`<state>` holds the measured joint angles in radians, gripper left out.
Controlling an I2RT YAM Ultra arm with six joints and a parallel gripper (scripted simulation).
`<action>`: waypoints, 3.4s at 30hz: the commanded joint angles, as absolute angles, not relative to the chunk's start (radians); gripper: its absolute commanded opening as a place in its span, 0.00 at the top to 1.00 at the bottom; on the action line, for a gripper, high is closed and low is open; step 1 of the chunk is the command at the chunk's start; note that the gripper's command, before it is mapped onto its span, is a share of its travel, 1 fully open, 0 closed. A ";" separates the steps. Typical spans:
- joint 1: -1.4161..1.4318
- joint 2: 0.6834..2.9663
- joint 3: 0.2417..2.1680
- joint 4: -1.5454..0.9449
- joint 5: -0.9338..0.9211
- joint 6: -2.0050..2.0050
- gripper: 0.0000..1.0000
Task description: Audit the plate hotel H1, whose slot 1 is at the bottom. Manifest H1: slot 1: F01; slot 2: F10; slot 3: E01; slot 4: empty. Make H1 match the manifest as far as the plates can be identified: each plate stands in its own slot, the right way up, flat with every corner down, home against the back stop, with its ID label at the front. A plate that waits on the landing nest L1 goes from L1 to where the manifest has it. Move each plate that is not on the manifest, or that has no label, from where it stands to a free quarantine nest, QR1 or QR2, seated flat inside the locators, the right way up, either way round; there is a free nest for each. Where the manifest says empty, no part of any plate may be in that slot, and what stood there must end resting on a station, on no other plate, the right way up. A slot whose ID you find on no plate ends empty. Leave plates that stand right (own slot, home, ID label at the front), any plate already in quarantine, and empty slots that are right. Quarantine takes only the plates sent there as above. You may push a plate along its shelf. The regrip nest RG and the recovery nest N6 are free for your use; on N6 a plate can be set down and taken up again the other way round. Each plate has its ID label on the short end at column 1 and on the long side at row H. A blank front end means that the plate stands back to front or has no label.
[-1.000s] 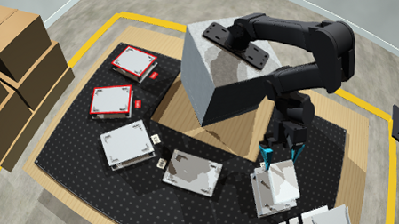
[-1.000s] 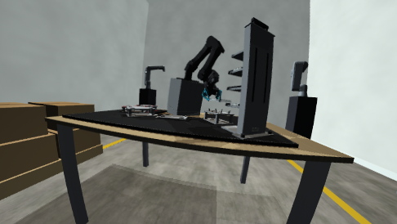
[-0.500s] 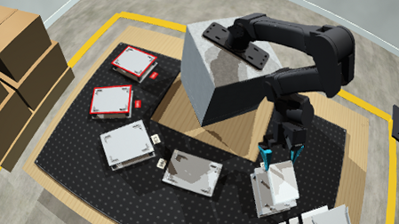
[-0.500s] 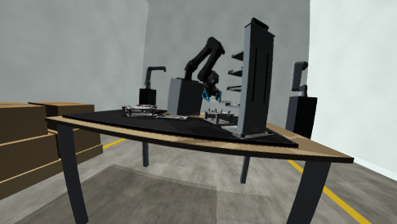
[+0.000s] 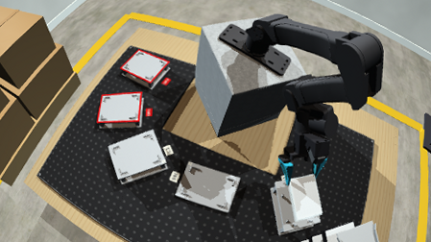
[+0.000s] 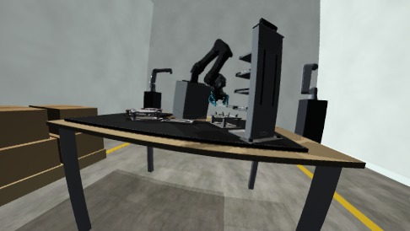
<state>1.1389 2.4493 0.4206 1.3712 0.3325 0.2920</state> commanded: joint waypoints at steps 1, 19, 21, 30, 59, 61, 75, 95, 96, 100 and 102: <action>1.135 2.448 0.423 1.395 0.333 0.291 0.14; 1.134 2.493 0.443 1.419 0.332 0.290 0.14; 1.134 2.498 0.446 1.422 0.332 0.290 0.14; 1.134 2.517 0.455 1.432 0.332 0.290 0.14; 1.132 2.583 0.490 1.463 0.330 0.288 0.14; 1.132 2.588 0.493 1.465 0.330 0.288 0.14; 1.131 2.618 0.510 1.478 0.330 0.288 0.14; 1.130 2.662 0.537 1.495 0.329 0.287 0.14; 1.130 2.664 0.539 1.496 0.329 0.287 0.14; 1.130 2.674 0.545 1.499 0.328 0.287 0.14; 1.129 2.678 0.548 1.501 0.328 0.287 0.14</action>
